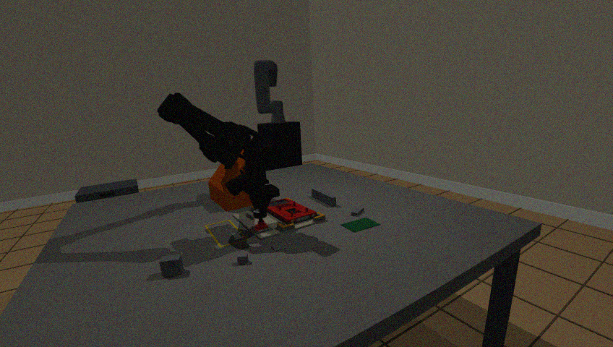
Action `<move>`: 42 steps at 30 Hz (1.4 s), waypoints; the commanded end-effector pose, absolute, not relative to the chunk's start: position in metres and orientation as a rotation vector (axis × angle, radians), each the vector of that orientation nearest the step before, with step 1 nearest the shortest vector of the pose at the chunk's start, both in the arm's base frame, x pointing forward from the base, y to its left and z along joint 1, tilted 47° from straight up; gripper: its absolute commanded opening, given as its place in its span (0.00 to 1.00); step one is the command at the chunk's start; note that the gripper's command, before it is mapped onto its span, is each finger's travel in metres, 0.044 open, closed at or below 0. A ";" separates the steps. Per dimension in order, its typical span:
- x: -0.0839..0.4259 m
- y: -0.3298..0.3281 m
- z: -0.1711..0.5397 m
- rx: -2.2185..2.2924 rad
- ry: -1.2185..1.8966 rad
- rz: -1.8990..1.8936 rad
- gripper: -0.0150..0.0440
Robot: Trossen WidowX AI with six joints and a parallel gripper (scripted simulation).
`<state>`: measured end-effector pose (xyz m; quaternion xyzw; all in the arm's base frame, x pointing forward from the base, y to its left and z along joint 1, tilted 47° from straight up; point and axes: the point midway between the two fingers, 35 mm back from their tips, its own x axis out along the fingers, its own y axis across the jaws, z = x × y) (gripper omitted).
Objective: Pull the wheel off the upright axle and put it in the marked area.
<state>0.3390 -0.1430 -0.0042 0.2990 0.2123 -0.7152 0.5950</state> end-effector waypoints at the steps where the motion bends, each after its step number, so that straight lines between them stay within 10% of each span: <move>1: 0.339 -0.139 -0.003 0.691 0.495 -1.657 0.25; 42: 0.340 -0.129 0.006 0.690 0.493 -1.652 0.25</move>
